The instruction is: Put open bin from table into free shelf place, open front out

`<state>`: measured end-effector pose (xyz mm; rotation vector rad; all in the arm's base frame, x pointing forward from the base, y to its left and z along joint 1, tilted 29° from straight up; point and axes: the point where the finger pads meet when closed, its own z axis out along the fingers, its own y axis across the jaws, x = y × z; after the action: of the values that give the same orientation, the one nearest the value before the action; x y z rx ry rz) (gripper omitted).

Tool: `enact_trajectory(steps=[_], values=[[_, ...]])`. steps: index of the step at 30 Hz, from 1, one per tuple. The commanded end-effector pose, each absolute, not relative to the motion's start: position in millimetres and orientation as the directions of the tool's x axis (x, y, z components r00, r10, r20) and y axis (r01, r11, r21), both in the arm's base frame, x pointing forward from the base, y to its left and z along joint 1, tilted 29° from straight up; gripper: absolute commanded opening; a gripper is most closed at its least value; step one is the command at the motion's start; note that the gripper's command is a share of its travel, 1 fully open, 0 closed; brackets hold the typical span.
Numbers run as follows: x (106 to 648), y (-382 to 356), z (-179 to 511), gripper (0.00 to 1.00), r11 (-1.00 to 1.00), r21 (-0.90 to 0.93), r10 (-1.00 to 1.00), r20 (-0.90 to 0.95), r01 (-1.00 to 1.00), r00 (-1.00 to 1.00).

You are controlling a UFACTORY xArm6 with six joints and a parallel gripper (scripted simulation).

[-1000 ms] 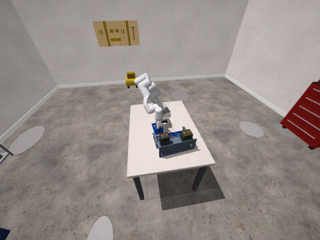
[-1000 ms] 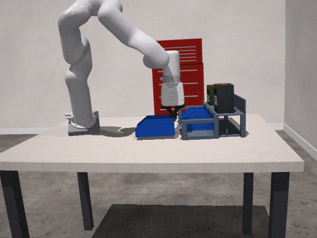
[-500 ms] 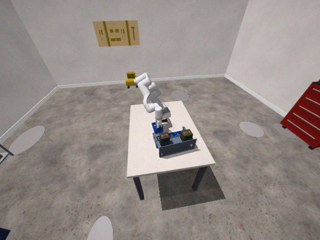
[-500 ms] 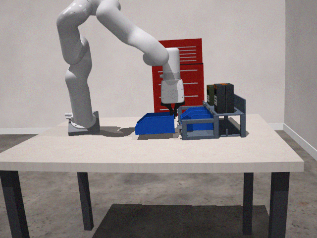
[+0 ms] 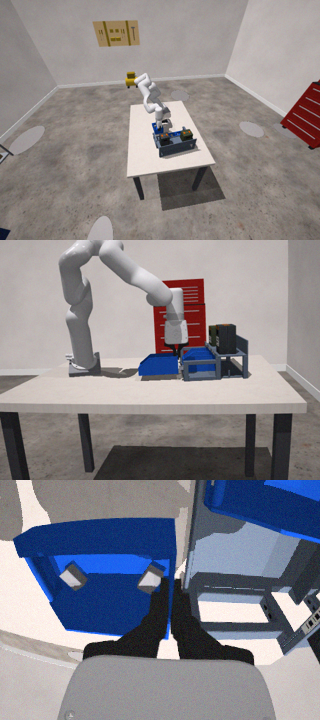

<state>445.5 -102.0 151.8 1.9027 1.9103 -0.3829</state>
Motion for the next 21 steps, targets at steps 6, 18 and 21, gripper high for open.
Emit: enact_trajectory(steps=[6, 18, 21], values=[[447.7, -101.6, 153.4, 0.00, 0.029, 0.099, 0.881, -0.473, 0.995, 0.021], [457.5, -101.3, 154.4, 0.00, 0.029, 0.099, 0.881, -0.473, 0.995, 0.021], [457.5, -101.3, 154.4, 0.00, 0.029, 0.099, 0.881, -0.473, 0.995, 0.021]])
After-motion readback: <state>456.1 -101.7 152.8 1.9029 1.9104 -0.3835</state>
